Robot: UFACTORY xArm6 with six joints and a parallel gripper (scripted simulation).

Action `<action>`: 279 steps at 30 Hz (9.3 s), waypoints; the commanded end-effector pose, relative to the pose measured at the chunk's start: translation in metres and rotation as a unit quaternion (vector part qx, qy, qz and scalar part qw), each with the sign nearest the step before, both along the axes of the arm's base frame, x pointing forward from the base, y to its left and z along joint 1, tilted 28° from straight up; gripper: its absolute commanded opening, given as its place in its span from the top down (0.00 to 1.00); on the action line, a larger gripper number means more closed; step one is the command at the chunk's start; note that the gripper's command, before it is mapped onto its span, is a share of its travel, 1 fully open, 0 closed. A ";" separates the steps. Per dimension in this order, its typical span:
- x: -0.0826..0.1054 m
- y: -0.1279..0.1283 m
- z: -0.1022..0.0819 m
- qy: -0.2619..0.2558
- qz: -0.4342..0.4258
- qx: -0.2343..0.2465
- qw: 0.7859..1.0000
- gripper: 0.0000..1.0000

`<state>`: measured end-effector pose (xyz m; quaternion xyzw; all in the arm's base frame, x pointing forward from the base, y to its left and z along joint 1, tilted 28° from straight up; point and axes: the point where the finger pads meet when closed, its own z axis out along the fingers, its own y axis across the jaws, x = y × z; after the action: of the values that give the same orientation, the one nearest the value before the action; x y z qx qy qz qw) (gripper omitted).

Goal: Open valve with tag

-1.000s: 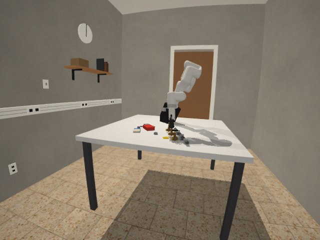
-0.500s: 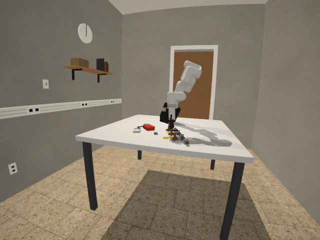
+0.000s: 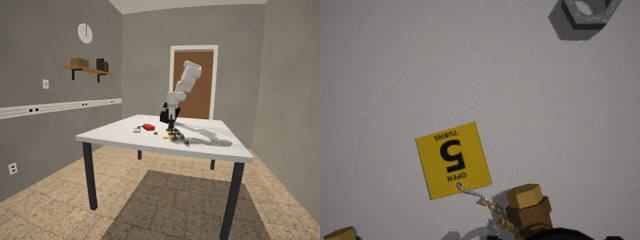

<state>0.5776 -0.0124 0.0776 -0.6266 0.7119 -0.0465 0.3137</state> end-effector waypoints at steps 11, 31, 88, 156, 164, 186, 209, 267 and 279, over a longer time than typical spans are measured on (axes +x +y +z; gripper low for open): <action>0.001 -0.001 0.002 -0.032 0.074 -0.048 0.996 1.00; 0.001 -0.001 0.002 -0.166 0.406 -0.258 0.861 1.00; 0.001 -0.001 0.002 -0.325 0.795 -0.504 0.091 0.00; 0.001 -0.001 0.002 -0.190 0.394 -0.275 0.856 0.00; 0.001 -0.001 0.002 -0.142 0.258 -0.190 0.937 0.00; 0.001 -0.001 0.002 0.000 -0.004 0.002 1.000 0.00; 0.001 -0.001 0.002 0.000 -0.004 0.002 1.000 1.00; 0.001 -0.001 0.002 -0.214 0.540 -0.342 0.739 1.00; 0.001 -0.001 0.002 -0.261 0.682 -0.427 0.533 1.00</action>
<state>0.5776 -0.0125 0.0775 -0.9568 -0.0945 -0.2463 0.1226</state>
